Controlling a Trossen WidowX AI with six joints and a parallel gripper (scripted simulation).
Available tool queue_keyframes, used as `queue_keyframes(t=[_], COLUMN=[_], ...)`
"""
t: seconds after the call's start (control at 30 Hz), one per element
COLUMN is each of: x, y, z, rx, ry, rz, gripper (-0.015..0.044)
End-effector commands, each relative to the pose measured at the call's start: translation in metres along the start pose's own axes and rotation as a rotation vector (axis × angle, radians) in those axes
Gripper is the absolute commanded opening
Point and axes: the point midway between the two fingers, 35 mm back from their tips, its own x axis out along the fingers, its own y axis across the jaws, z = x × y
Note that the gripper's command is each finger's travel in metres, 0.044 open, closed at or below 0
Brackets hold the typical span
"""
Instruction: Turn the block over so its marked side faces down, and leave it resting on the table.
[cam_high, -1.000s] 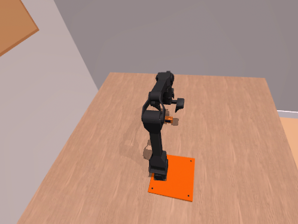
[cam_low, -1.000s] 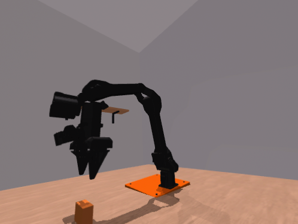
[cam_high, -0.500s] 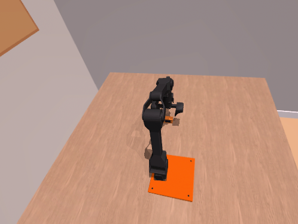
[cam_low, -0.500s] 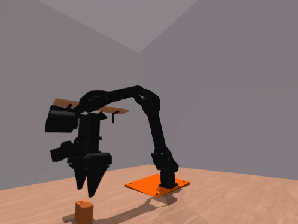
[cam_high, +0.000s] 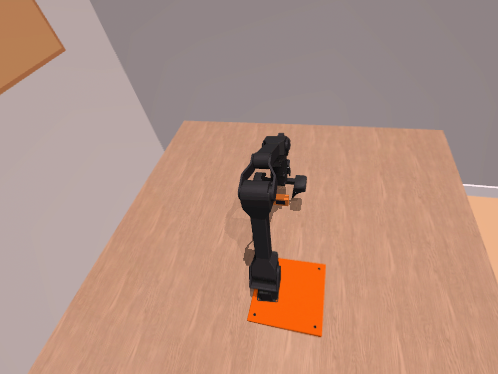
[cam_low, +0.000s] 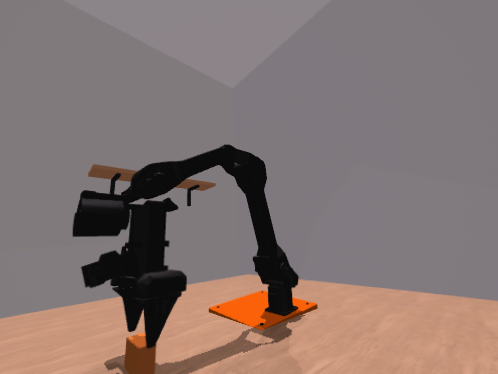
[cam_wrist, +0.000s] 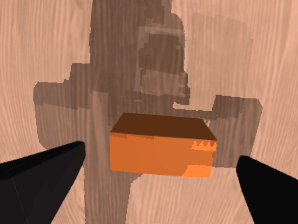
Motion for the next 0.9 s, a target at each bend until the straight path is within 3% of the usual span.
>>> queue_keyframes(t=[0.0, 0.27, 0.47, 0.87], x=[0.009, 0.02, 0.02, 0.02], y=[0.001, 0.001, 0.001, 0.001], z=[-0.001, -0.001, -0.001, -0.001], rx=[0.006, 0.006, 0.006, 0.006], ry=[0.003, 0.003, 0.003, 0.003], rz=[0.006, 0.006, 0.006, 0.006], gripper=[0.044, 0.044, 0.0282, 0.0202])
